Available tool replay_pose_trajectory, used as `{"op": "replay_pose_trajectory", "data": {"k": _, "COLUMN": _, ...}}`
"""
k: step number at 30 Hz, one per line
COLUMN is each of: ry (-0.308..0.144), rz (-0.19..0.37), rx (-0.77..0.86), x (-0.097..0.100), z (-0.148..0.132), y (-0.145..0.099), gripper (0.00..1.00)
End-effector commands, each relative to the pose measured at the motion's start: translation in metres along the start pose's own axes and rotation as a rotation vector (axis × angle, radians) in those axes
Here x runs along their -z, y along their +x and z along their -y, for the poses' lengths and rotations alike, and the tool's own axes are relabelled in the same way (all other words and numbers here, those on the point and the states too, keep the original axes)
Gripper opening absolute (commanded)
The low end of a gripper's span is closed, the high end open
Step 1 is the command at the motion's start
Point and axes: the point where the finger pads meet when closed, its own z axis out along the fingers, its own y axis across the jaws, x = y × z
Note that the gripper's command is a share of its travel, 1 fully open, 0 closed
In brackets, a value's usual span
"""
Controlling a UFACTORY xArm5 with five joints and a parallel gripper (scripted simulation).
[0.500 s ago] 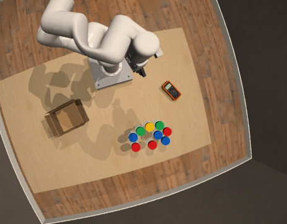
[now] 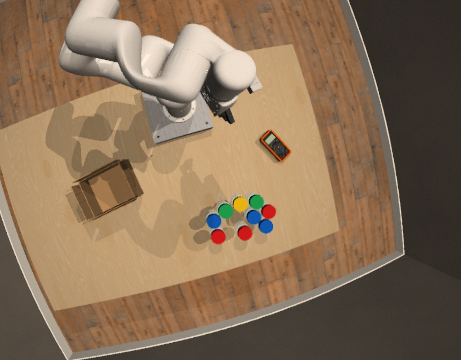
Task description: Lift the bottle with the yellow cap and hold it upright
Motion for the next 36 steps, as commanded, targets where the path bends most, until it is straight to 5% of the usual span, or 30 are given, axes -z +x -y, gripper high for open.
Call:
{"op": "replay_pose_trajectory", "data": {"k": 1, "ry": -0.002, "rz": -0.002, "rx": 0.0, "x": 0.001, "z": 0.0, "y": 0.0, "gripper": 1.0}}
{"op": "replay_pose_trajectory", "data": {"k": 2, "ry": -0.002, "rz": -0.002, "rx": 0.0, "x": 0.001, "z": 0.0, "y": 0.0, "gripper": 1.0}}
{"op": "replay_pose_trajectory", "data": {"k": 3, "ry": -0.002, "rz": -0.002, "rx": -0.001, "x": 0.001, "z": -0.001, "y": 0.0, "gripper": 0.79}}
{"op": "replay_pose_trajectory", "data": {"k": 19, "ry": -0.005, "rz": -0.015, "rx": -0.1, "x": 0.015, "z": -0.042, "y": 0.013, "gripper": 0.79}}
{"op": "replay_pose_trajectory", "data": {"k": 36, "ry": -0.014, "rz": -0.04, "rx": -0.302, "x": 0.025, "z": -0.143, "y": 0.016, "gripper": 0.79}}
